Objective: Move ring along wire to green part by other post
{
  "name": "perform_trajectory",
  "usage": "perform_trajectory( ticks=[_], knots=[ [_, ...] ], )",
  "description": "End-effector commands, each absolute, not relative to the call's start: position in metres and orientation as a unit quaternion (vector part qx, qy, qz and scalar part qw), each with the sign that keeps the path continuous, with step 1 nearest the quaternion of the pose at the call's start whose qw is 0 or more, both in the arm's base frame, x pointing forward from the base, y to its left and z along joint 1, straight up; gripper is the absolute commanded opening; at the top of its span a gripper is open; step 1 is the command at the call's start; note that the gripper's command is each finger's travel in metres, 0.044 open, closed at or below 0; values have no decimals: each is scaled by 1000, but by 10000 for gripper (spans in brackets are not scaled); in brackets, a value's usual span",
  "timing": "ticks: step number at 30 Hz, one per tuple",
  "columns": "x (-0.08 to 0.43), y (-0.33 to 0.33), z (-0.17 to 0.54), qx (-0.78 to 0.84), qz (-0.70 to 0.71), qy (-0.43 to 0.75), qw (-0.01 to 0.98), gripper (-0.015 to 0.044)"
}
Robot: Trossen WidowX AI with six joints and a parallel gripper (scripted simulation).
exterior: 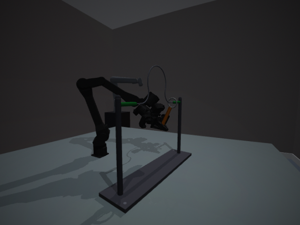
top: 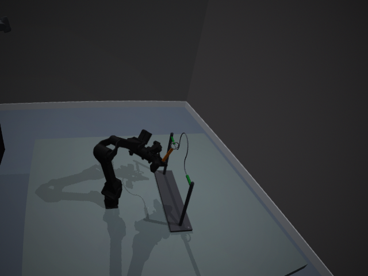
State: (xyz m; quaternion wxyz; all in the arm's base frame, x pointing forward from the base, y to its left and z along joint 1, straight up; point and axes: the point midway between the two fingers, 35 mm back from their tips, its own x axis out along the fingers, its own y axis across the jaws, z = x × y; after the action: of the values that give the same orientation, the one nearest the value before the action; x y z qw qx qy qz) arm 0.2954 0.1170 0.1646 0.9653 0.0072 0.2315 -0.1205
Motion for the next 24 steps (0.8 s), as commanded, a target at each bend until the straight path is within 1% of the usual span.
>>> perform_trajectory(
  ticks=[1,24],
  knots=[
    [297,121,167,10,-122,229,966,-150],
    [300,144,167,11,-122,228,966,-150]
  ],
)
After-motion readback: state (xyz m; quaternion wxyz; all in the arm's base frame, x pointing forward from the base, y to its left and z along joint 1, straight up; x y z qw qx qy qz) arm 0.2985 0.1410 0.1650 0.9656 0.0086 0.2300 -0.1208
